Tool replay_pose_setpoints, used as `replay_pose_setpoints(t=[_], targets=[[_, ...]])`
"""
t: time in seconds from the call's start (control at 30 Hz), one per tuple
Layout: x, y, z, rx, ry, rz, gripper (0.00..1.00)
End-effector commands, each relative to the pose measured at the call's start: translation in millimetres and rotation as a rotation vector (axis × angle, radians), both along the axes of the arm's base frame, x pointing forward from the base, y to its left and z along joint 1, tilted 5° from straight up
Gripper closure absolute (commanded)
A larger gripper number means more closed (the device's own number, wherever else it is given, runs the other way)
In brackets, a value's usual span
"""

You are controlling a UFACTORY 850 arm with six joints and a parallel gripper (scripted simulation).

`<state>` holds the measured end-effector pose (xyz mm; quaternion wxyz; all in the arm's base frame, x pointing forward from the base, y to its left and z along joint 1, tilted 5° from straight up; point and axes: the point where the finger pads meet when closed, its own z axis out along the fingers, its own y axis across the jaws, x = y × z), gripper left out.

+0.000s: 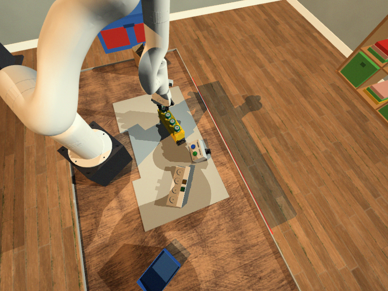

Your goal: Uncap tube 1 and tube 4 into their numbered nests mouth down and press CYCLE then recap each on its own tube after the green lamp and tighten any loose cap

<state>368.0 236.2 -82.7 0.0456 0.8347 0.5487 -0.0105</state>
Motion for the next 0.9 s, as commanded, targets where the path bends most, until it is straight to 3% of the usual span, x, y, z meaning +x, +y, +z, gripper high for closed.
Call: replay_pose_setpoints(t=[0.0, 0.23, 0.73, 0.8, 0.87], targets=[[0.4, 0.3, 0.2, 0.024, -0.025, 0.001, 1.0], [0.3, 0.3, 0.2, 0.024, -0.025, 0.001, 1.0], [0.2, 0.2, 0.4, -0.011, 0.033, 0.745, 1.0], [0.2, 0.2, 0.4, -0.011, 0.033, 0.745, 1.0], [0.2, 0.2, 0.4, -0.016, 0.041, 0.848, 1.0]])
